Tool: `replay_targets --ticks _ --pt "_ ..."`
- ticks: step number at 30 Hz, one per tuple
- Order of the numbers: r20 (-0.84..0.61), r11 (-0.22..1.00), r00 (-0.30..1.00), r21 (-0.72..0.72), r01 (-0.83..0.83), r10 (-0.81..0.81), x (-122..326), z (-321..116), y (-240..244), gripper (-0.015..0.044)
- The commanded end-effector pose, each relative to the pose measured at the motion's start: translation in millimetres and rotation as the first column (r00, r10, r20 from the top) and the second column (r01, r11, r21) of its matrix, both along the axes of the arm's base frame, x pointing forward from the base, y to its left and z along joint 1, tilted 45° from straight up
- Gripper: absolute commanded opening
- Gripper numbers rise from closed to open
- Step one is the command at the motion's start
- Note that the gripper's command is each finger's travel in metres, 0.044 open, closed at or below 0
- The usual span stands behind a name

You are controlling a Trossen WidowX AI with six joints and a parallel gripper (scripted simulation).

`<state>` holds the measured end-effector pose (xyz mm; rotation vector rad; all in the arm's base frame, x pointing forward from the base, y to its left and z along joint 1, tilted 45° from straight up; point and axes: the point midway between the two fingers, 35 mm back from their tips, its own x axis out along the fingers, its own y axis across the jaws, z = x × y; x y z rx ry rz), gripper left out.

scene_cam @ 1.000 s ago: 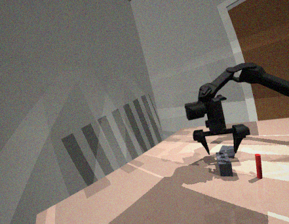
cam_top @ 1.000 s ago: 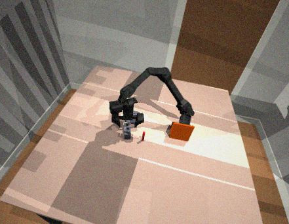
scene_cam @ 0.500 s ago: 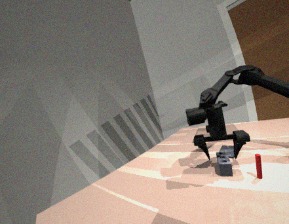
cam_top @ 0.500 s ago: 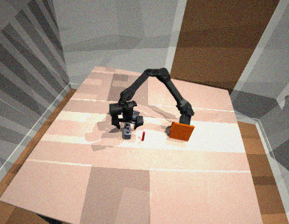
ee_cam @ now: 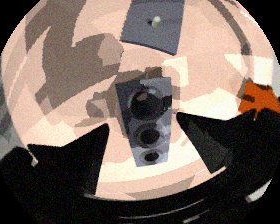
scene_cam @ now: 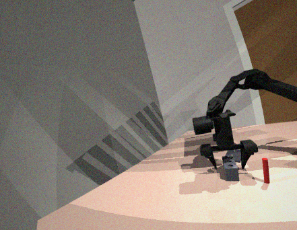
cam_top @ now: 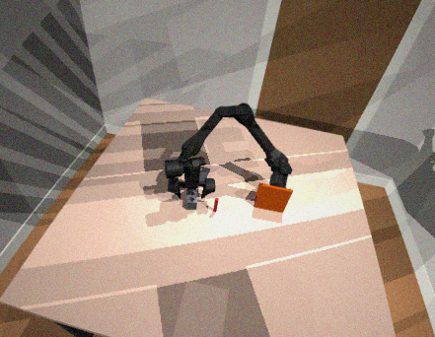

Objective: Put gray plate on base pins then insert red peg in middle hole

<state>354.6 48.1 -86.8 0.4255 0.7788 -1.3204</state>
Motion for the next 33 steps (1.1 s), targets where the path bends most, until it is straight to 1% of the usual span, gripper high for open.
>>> replay_targets --ticks 1,5,18,27,28,29,33 --pt "-0.01 1.0 1.0 -0.007 -0.004 0.004 -2.3 -5.2 -5.0 0.044" --pt "-0.01 1.0 1.0 -0.008 -0.004 0.004 -2.5 -7.8 -7.9 0.044" --pt "-0.01 1.0 1.0 -0.008 -0.004 0.004 -2.5 -7.8 -7.9 0.0099" --pt "-0.01 1.0 1.0 -0.008 -0.004 0.004 -2.5 -7.8 -7.9 0.0039" --pt "-0.01 1.0 1.0 -0.008 -0.004 0.004 -2.5 -7.8 -7.9 0.0012" --pt "-0.01 1.0 1.0 -0.008 -0.004 0.004 -2.3 -7.5 -7.5 0.0" --pt "-0.01 1.0 1.0 -0.006 -0.005 0.005 0.1 -1.0 0.1 0.0"
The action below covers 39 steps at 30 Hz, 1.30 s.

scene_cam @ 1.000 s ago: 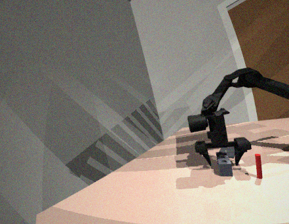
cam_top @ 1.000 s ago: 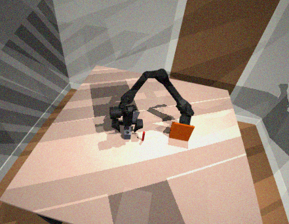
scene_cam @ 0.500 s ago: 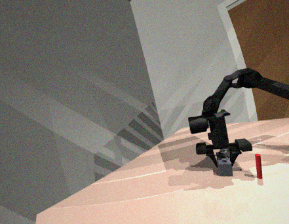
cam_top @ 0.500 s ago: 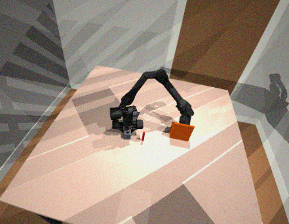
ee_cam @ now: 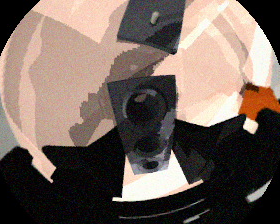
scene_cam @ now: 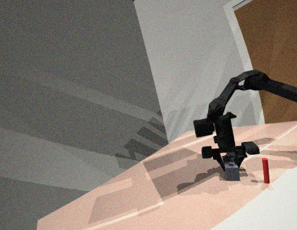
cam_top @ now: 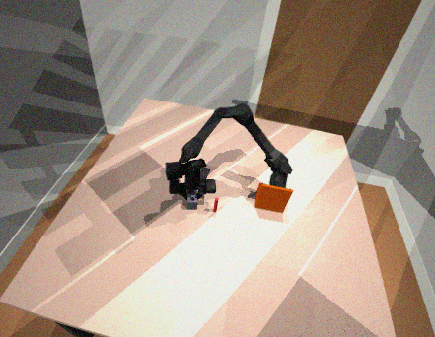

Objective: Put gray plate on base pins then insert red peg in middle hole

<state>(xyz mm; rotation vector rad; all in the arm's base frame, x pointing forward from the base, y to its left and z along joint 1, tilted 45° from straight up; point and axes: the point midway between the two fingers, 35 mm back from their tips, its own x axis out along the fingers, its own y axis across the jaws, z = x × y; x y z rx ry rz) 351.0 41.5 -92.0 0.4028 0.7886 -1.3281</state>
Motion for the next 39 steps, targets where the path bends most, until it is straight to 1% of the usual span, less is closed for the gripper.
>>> replay_targets --ticks 1,20,39 --pt "0.011 1.0 1.0 0.006 -0.002 0.002 4.4 6.2 9.0 0.0" --pt "0.009 1.0 1.0 0.012 -0.005 0.005 11.0 46.7 51.2 0.0" --pt "0.009 1.0 1.0 0.01 -0.002 0.002 6.4 92.4 89.9 0.0"
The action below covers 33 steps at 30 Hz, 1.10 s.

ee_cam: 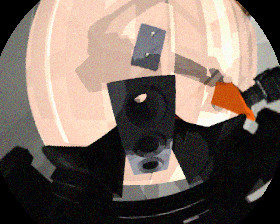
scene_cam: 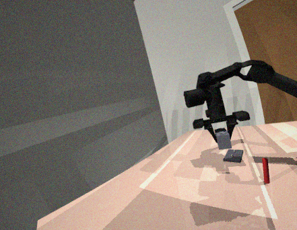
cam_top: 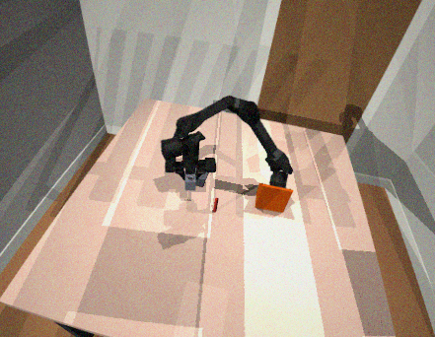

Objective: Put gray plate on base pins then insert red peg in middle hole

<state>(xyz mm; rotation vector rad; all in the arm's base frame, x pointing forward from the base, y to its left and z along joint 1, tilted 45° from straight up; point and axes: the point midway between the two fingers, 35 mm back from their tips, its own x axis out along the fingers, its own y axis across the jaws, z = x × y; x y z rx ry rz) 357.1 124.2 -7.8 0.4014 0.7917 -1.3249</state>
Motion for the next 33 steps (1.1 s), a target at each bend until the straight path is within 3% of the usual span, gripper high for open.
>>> replay_targets --ticks 1,33 --pt "0.011 1.0 1.0 0.008 0.001 -0.001 -0.1 10.2 8.7 0.0" --pt "0.143 0.99 0.98 0.037 0.133 -0.137 9.2 38.2 -80.0 0.0"
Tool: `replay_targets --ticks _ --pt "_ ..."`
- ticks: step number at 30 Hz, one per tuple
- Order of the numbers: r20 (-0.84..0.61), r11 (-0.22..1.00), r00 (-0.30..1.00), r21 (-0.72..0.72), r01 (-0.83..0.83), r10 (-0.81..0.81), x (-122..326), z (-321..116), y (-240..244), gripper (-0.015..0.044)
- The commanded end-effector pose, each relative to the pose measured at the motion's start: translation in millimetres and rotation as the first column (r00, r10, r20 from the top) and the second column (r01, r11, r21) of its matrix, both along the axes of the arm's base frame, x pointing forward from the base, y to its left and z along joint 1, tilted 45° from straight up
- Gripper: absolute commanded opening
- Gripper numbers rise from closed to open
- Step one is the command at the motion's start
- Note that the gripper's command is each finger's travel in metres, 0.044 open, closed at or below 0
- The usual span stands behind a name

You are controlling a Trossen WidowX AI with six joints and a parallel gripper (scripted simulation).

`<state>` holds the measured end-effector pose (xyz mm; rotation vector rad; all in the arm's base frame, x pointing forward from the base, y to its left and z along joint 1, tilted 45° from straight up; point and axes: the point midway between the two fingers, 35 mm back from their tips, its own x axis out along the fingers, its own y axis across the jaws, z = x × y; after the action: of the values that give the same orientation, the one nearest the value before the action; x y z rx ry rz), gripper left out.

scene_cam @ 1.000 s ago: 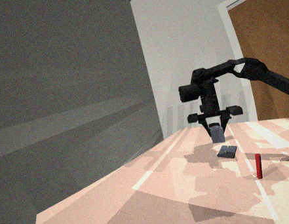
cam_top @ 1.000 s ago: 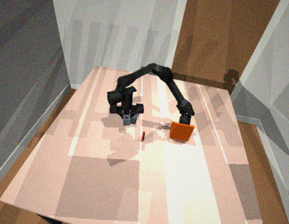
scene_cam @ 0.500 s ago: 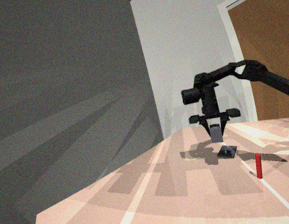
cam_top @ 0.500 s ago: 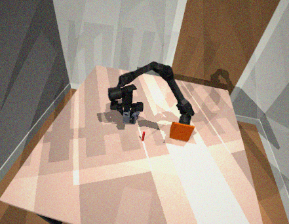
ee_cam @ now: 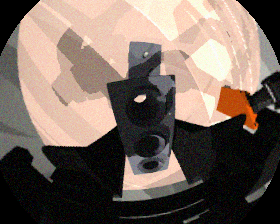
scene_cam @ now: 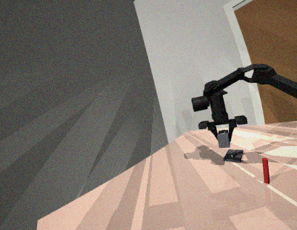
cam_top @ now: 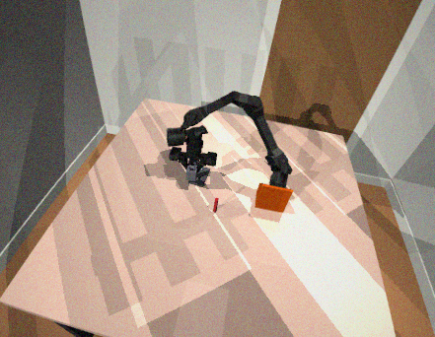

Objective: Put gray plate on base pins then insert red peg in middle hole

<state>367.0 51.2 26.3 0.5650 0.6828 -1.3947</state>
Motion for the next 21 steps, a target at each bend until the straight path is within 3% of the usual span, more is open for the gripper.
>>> replay_targets --ticks 1,21 --pt "0.018 1.0 1.0 -0.001 0.01 -0.01 -0.9 5.0 -10.2 0.0" --pt "0.114 0.994 0.987 -0.007 0.112 -0.111 -12.8 21.3 -72.9 0.0"
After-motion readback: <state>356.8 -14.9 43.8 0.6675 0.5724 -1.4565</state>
